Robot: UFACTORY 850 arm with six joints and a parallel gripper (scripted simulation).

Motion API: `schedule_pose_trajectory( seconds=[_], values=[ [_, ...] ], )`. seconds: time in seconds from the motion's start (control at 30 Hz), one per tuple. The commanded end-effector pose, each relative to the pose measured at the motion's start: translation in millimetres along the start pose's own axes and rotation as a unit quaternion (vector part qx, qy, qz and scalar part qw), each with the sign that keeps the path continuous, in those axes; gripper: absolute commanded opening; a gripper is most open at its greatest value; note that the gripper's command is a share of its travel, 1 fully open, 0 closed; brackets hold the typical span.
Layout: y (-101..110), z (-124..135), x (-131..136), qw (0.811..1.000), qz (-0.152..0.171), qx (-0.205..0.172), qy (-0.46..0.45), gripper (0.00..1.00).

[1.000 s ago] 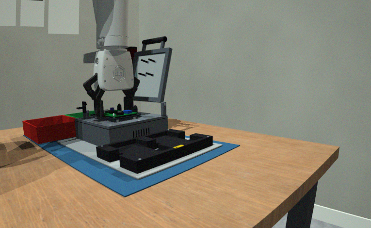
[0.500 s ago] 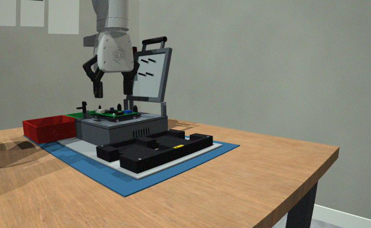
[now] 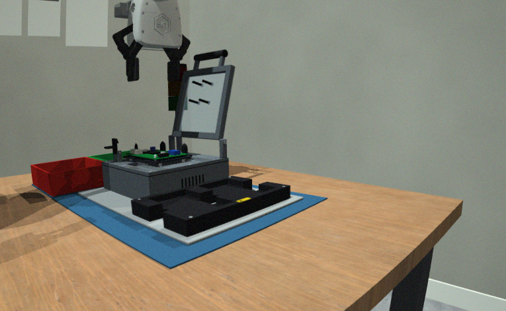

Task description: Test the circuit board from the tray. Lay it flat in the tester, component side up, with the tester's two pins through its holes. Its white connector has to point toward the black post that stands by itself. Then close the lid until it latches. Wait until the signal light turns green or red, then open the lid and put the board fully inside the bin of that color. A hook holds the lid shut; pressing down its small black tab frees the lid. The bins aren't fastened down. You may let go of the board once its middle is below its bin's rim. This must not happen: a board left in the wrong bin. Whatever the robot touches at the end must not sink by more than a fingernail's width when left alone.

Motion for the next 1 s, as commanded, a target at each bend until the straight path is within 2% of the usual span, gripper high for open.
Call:
schedule_pose_trajectory(
  seconds=[0.0, 0.27, 0.33, 0.5, 0.7, 0.73, 0.97],
  values=[
    [42.7, -0.7, 0.1, 1.0, 0.0, -0.001, 0.0, 1.0],
    [94.9, -0.8, 0.1, 1.0, 0.0, -0.001, 0.0, 1.0],
    [94.9, -0.8, 0.1, 1.0, 0.0, -0.001, 0.0, 1.0],
    [111.8, -0.8, 0.1, 1.0, 0.0, -0.001, 0.0, 1.0],
    [114.7, -0.8, 0.1, 1.0, 0.0, -0.001, 0.0, 1.0],
    [114.7, -0.8, 0.1, 1.0, 0.0, -0.001, 0.0, 0.52],
    [114.7, -0.8, 0.1, 1.0, 0.0, -0.001, 0.0, 0.52]
  ],
)
Point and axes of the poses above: the point where the finger pads meet when closed, its own y axis back along the fingers, its own x axis across the jaws, z = x × y, the point moved 7 cm from there along y, back along the fingers, and after that the axes turned 4 degrees about -y, right-handed, at the moved point
